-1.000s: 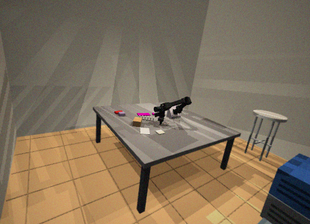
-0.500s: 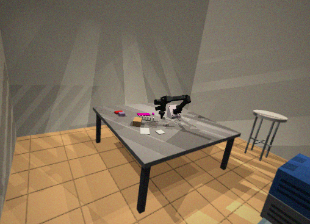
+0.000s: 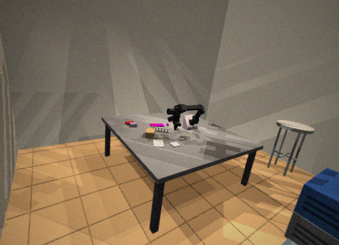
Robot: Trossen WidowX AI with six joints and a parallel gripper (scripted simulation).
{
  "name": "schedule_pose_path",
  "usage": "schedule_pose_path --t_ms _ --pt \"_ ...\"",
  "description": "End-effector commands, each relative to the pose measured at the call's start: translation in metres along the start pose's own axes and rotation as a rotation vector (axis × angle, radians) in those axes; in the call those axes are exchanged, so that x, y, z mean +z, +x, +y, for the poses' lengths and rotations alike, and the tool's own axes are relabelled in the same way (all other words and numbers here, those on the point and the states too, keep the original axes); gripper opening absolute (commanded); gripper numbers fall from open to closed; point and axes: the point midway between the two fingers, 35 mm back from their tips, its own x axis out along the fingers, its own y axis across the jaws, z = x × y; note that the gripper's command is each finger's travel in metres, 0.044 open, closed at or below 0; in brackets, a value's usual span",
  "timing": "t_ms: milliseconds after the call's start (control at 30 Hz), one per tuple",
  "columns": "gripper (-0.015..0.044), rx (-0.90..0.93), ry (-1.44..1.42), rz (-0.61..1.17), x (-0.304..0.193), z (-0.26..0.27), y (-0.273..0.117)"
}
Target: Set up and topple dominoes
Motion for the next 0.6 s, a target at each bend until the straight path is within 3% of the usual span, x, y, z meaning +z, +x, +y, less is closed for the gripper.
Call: schedule_pose_path --t_ms 0,567 --pt "0.0025 0.002 -0.168 0.015 0.012 0.031 0.007" --pt "0.0025 -0.09 -0.265 -0.06 0.022 0.034 0.026"
